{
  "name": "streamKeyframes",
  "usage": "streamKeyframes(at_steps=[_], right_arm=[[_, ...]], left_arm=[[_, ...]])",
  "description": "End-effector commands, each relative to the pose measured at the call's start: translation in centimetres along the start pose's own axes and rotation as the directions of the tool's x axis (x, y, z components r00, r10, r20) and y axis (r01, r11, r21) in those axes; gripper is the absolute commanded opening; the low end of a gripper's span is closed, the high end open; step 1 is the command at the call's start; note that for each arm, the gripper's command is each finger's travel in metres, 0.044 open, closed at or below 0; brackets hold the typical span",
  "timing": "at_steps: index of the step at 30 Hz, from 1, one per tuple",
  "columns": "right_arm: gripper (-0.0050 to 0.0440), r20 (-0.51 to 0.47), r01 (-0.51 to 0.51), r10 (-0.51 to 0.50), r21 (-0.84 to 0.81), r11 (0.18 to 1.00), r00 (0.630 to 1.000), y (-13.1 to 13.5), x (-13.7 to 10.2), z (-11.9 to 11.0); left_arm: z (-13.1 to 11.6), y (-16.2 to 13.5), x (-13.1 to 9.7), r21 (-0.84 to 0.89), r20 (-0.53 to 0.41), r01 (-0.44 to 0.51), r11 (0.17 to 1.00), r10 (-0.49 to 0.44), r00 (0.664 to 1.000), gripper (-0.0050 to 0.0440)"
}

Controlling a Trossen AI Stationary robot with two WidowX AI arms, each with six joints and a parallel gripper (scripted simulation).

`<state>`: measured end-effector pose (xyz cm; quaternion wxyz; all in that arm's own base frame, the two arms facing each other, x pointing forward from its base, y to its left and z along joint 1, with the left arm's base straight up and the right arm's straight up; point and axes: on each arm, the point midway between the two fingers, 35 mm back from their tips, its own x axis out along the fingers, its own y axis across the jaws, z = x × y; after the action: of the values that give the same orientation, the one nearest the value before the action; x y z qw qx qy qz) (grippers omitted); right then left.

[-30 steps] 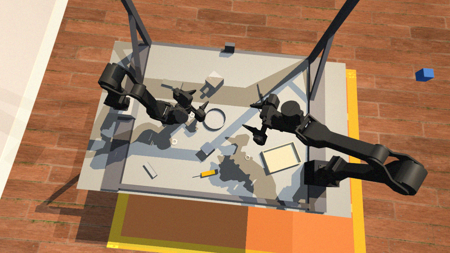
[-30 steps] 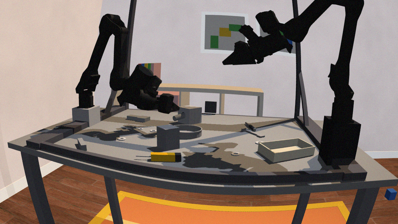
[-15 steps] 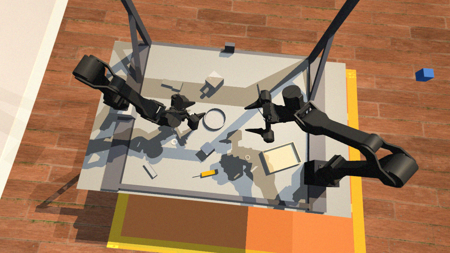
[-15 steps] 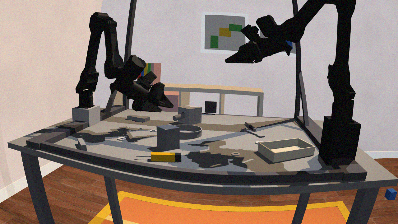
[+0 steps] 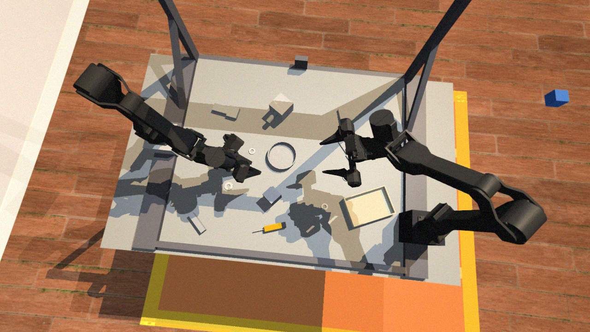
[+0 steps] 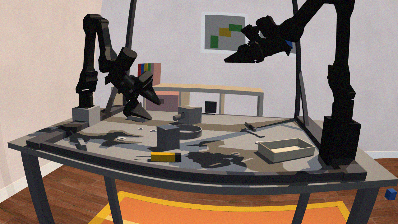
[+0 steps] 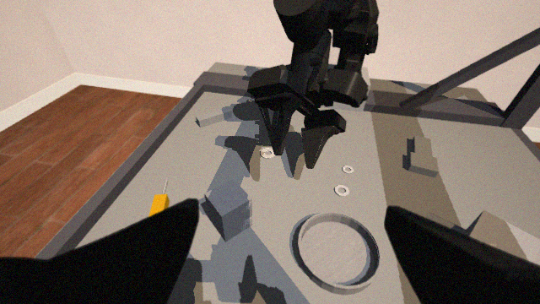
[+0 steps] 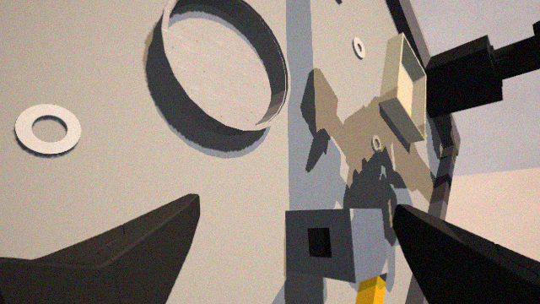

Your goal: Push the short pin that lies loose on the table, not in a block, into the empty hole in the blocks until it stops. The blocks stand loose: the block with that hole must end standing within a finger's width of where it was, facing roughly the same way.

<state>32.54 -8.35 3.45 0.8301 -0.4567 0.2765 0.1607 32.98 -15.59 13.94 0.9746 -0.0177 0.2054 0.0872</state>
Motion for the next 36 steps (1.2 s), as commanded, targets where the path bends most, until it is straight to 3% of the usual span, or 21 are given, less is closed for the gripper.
streamKeyframes(at_steps=[1, 8, 24, 31, 33, 36], right_arm=[[0.0400, -0.097, 0.085, -0.092, -0.080, 0.993, 0.991, -1.2, -0.3, -1.6], [0.0400, -0.196, 0.156, -0.189, -0.170, 0.973, 0.962, -2.3, -0.5, -3.5], [0.0400, -0.184, 0.173, -0.205, -0.173, 0.970, 0.961, -2.9, -0.6, -3.1], [0.0232, -0.240, 0.158, -0.174, -0.085, 0.984, 0.955, -4.3, 0.2, -4.6], [0.0232, -0.240, 0.158, -0.174, -0.085, 0.984, 0.955, -4.3, 0.2, -4.6], [0.0190, -0.282, 0.148, -0.146, -0.012, 0.989, 0.948, -5.3, 0.6, -5.8]], left_arm=[[1.0, -0.2, -0.2, -0.019, 0.018, 0.002, 1.000, -0.001, 1.000, 0.0400], [0.8, -0.1, -0.2, -0.017, 0.016, 0.003, 1.000, -0.003, 1.000, 0.0400], [0.8, -0.1, -0.2, -0.017, 0.016, 0.003, 1.000, -0.003, 1.000, 0.0400], [1.3, 0.6, 1.5, -0.016, -0.002, 0.004, 1.000, -0.004, 1.000, 0.0400], [1.3, 0.6, 1.5, -0.016, -0.002, 0.004, 1.000, -0.004, 1.000, 0.0400], [1.8, 2.3, 3.8, -0.015, -0.025, 0.004, 1.000, -0.004, 1.000, 0.0400]])
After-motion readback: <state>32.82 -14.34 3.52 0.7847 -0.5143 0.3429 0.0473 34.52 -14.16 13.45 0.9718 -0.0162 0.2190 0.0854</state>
